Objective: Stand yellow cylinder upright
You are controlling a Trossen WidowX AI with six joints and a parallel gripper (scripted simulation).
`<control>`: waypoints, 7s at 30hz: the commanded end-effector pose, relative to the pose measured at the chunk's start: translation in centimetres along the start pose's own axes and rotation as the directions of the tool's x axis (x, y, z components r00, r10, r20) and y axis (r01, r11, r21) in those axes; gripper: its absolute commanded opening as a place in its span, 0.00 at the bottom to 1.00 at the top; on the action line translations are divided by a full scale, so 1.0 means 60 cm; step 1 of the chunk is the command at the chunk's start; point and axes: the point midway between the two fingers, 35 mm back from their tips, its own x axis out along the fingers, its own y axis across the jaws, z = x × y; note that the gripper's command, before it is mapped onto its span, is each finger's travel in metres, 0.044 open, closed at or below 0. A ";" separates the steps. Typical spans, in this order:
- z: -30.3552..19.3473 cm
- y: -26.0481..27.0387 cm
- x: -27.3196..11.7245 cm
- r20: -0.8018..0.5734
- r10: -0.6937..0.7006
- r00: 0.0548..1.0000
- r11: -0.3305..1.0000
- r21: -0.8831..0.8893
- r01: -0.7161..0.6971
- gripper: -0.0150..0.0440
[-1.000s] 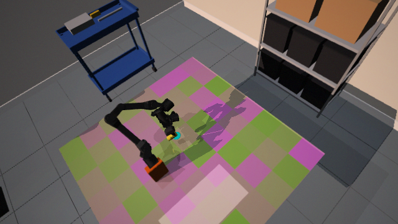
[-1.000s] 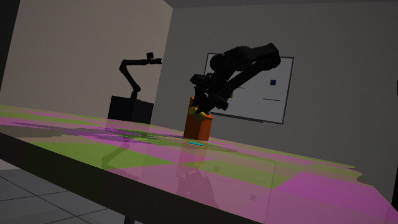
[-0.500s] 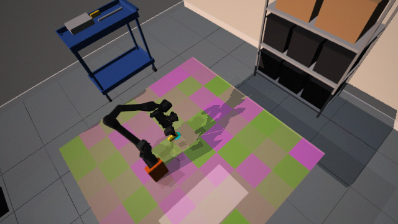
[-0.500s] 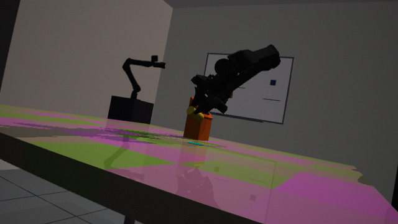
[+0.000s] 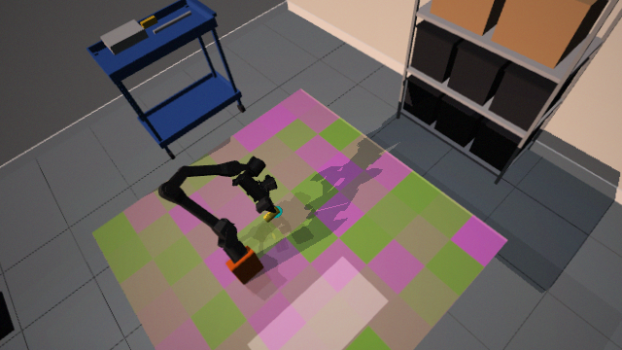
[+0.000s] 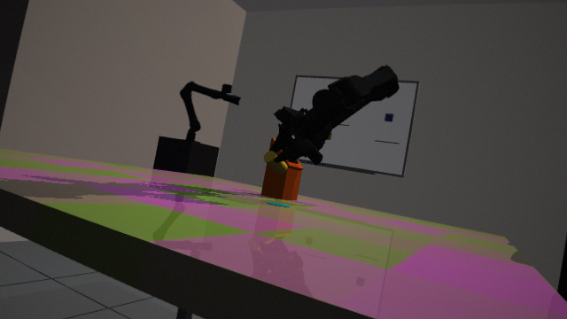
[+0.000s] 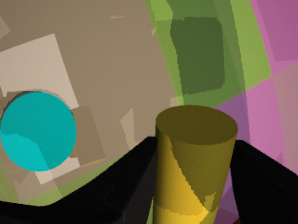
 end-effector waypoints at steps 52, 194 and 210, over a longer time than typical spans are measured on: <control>0.005 0.004 -0.001 0.335 -0.073 0.939 0.996 0.072 0.052 0.43; -0.010 0.026 -0.085 0.882 0.073 0.466 0.842 0.196 -0.503 0.43; -0.024 0.059 -0.050 0.877 0.067 0.475 0.841 0.206 -0.500 0.43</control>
